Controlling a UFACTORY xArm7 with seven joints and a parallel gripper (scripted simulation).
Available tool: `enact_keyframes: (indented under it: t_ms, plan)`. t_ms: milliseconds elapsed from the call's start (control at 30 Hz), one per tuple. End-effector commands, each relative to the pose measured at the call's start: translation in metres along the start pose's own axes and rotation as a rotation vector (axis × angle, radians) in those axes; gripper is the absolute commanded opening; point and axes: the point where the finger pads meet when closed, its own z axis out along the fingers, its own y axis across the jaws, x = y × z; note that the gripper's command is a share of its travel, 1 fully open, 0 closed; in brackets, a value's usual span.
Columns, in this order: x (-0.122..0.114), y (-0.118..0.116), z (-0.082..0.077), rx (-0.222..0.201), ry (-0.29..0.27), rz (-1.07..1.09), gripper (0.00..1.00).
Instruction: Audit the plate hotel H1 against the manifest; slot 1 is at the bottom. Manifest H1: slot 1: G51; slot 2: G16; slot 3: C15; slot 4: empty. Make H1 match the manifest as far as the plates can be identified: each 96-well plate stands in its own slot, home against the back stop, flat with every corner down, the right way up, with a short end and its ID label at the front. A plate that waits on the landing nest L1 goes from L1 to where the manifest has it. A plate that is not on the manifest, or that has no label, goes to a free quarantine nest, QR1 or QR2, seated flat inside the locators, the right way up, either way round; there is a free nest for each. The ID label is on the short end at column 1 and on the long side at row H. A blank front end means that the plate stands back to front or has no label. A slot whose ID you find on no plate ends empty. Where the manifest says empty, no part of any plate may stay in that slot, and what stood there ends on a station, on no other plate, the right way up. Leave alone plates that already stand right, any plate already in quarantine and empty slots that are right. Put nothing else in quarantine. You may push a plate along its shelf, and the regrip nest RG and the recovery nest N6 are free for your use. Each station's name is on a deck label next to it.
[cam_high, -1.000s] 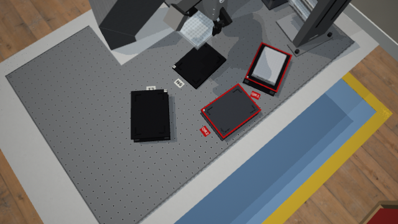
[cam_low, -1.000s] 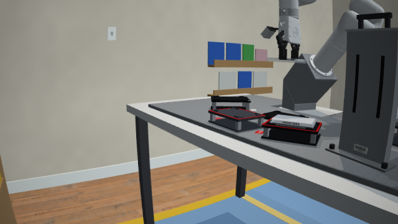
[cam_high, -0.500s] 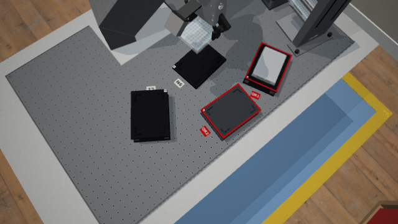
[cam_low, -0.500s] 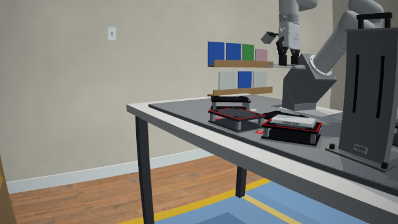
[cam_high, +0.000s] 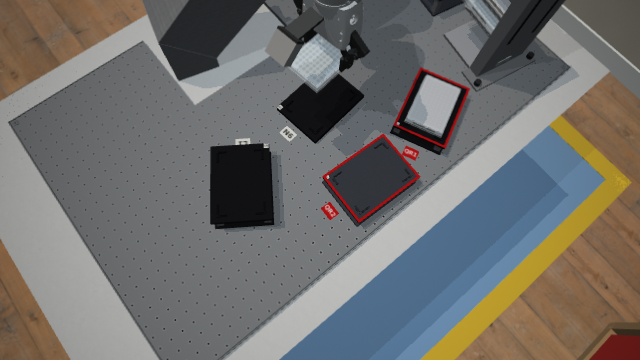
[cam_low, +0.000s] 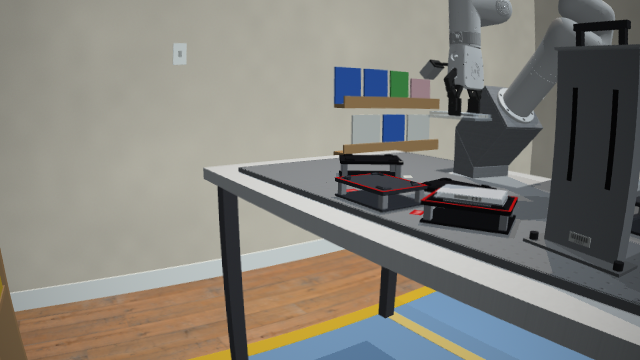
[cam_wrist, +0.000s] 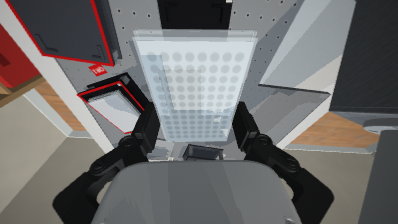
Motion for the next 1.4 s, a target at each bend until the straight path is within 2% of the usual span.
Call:
enact_keyframes:
  t_ms: [0, 1367]
  plan:
    - [0.001, -0.001, 0.007, 0.002, 0.002, 0.000, 0.00]
    - [0.001, -0.001, 0.069, 0.002, 0.002, 0.000, 0.00]
